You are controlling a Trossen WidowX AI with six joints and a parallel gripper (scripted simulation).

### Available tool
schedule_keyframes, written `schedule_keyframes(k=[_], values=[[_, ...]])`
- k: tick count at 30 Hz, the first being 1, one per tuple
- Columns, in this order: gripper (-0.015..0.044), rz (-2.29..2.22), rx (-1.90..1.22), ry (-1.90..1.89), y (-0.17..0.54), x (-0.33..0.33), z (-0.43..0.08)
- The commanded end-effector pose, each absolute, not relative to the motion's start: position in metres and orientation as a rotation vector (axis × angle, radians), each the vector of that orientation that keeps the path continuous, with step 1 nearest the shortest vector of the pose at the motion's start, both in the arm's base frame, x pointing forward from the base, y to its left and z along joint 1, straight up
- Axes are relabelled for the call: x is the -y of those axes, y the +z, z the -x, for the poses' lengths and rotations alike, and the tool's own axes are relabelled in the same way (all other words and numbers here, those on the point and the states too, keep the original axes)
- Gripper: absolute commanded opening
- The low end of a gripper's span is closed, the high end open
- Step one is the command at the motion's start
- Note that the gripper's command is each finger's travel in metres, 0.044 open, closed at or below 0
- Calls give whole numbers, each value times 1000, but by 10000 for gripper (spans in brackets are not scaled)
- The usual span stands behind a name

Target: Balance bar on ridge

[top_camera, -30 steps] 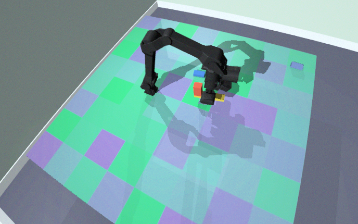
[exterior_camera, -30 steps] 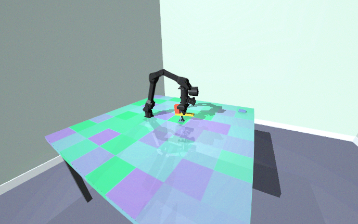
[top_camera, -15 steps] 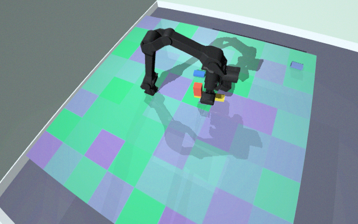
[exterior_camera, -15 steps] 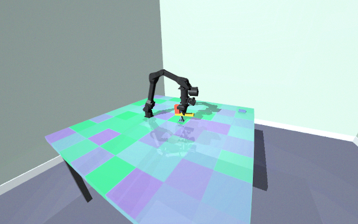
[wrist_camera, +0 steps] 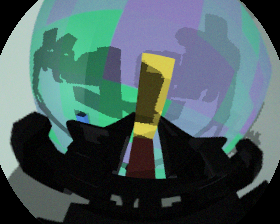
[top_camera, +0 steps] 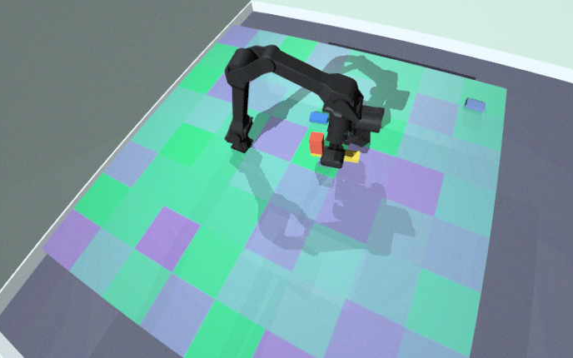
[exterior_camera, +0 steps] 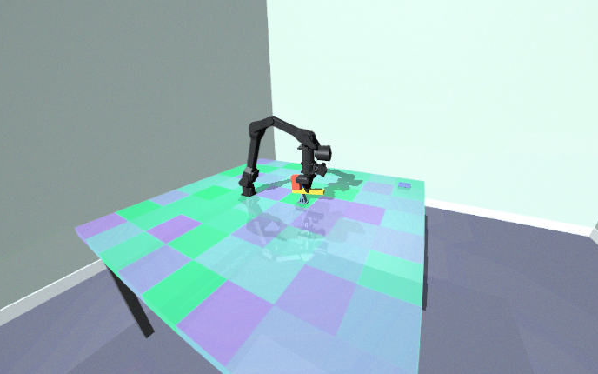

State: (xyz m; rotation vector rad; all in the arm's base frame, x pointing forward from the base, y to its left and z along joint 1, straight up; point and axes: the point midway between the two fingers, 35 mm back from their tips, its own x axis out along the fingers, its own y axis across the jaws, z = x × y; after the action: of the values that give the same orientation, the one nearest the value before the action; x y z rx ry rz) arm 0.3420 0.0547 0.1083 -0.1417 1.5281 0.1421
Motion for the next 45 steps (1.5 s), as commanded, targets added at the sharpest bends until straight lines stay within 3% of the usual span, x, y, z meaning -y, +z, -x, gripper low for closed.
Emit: schedule_keyframes(k=[1, 45], values=[[0, 137, -1529, 141, 107, -55, -342], [0, 137, -1529, 141, 104, -55, -342]])
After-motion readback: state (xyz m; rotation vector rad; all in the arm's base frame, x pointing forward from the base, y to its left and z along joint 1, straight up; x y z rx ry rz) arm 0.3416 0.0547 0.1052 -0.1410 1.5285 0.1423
